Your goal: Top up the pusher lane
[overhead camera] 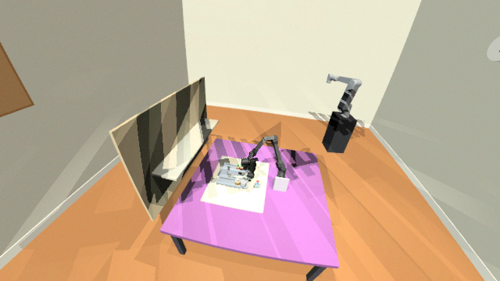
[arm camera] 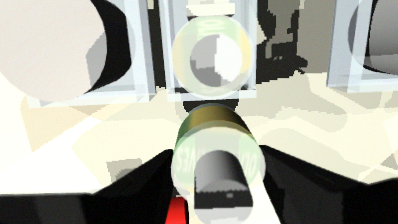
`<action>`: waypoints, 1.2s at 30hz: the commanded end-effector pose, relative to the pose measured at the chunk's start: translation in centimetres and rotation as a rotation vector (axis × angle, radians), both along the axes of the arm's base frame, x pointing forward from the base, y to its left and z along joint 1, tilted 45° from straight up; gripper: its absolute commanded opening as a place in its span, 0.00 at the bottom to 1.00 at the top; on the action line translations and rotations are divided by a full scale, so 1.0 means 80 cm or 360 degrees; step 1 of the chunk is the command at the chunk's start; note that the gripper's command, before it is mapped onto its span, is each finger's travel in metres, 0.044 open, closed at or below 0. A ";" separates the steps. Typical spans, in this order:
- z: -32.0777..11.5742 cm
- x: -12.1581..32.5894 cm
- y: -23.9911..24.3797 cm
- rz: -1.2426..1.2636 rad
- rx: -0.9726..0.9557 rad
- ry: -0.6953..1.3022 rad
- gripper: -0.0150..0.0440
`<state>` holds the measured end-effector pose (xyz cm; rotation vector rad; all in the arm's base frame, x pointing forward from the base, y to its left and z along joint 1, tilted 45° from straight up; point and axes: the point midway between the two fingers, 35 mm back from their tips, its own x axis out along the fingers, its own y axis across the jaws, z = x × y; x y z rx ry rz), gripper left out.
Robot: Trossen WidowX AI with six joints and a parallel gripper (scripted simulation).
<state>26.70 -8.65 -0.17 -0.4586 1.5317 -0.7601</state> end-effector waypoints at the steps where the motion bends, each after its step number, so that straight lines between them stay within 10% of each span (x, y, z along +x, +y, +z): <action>1: -0.001 0.001 -0.002 0.0005 -0.0009 0.0006 0.25; 36: -0.001 0.021 -0.007 0.0005 -0.0009 0.0005 0.25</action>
